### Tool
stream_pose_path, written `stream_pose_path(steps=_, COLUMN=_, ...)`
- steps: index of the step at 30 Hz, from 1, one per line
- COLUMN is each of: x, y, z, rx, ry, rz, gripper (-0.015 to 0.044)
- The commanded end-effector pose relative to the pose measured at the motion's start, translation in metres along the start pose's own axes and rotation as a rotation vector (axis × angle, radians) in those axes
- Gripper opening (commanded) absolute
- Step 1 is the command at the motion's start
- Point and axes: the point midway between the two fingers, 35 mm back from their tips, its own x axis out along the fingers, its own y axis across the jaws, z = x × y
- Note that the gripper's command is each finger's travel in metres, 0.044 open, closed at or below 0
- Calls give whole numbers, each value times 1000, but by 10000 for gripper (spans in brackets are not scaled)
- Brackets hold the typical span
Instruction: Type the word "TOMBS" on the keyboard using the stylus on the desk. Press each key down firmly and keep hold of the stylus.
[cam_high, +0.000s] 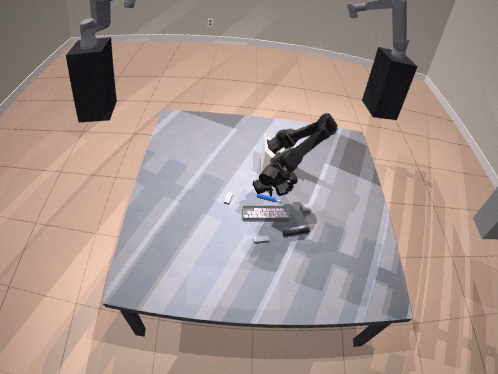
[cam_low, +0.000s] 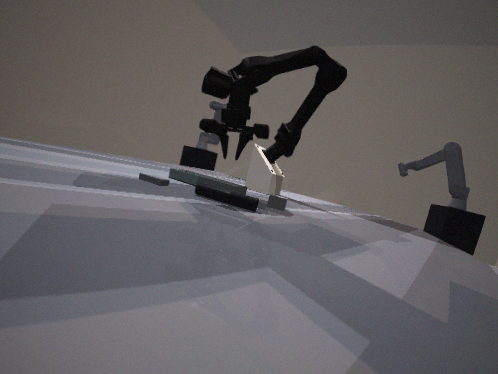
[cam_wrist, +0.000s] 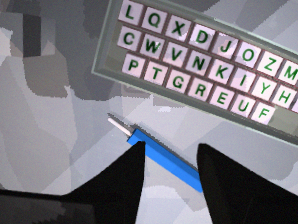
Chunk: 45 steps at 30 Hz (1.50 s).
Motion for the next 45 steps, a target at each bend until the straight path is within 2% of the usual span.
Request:
stream_pose_path(steps=1, x=11, y=-2, z=-25, rx=-328, ry=-74, rz=124, gripper=150)
stream_pose_path(steps=8, x=20, y=-1, z=-47, rx=-759, ry=-280, rz=197, gripper=150)
stream_pose_path(steps=14, x=23, y=0, z=-56, rx=-956, ry=-406, rz=180, gripper=150)
stream_pose_path(steps=45, x=35, y=-1, z=-56, rx=-960, ry=-410, rz=179, gripper=150)
